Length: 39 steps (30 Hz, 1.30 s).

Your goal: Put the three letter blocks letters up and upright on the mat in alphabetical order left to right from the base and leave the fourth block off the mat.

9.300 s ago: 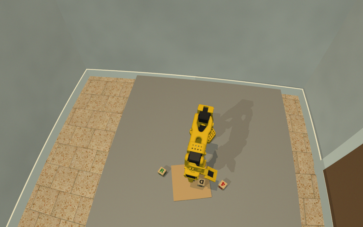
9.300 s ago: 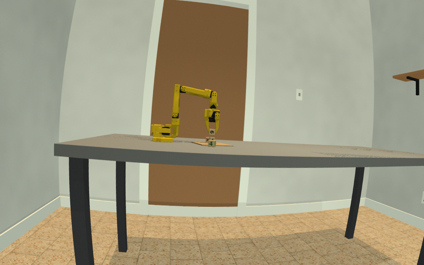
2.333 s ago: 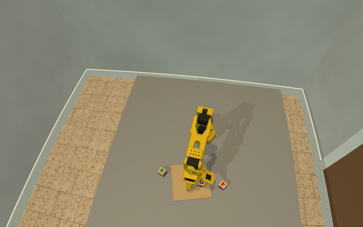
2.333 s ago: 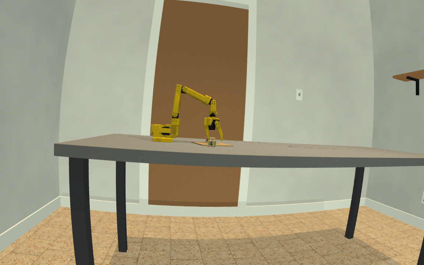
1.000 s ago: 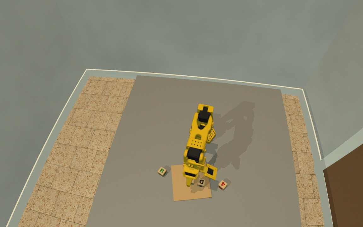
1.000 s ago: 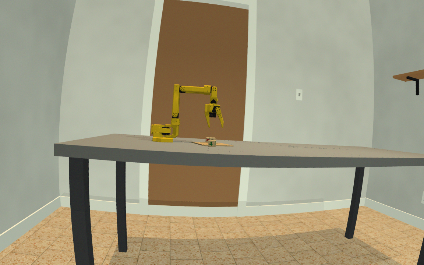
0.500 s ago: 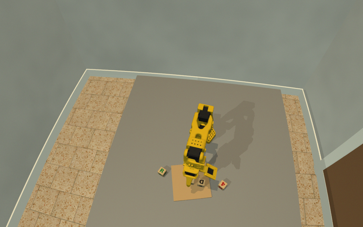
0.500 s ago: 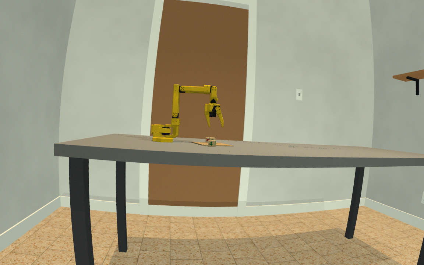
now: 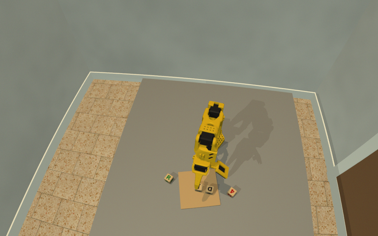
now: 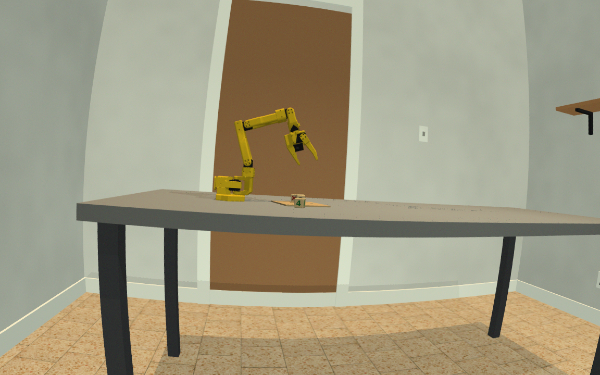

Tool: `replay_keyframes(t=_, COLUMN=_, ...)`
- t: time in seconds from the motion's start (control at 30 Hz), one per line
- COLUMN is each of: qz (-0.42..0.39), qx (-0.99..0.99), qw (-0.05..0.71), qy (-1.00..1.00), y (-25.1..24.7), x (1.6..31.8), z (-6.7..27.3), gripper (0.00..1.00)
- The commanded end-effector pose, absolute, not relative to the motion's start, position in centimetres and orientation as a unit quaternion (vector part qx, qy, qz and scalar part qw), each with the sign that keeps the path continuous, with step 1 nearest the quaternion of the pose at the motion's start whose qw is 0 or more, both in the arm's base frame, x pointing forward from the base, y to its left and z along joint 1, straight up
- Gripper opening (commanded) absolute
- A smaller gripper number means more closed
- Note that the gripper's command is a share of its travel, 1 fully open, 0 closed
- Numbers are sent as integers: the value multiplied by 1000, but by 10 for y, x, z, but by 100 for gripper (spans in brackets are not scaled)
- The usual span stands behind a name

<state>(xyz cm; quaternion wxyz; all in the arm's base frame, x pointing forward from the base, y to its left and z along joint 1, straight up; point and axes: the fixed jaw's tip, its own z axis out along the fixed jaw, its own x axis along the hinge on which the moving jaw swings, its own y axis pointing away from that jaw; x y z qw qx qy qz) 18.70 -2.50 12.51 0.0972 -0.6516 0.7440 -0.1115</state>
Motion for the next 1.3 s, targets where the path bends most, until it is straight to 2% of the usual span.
replay_keyframes(t=0.0, qz=-169, qx=-643, qw=149, qy=732, y=-25, x=187, z=151, gripper=32)
replay_keyframes(t=0.23, qz=-206, qx=-634, qw=181, qy=723, y=-24, x=183, z=166, gripper=32)
replay_keyframes(t=0.73, qz=-204, qx=-609, qw=186, qy=743, y=-27, x=184, z=167, gripper=32)
replay_keyframes(t=0.97, qz=-198, qx=-561, qw=192, qy=781, y=-33, x=185, z=167, gripper=32)
replay_keyframes(t=1.27, qz=-178, qx=-394, qw=211, qy=877, y=-51, x=190, z=167, gripper=32)
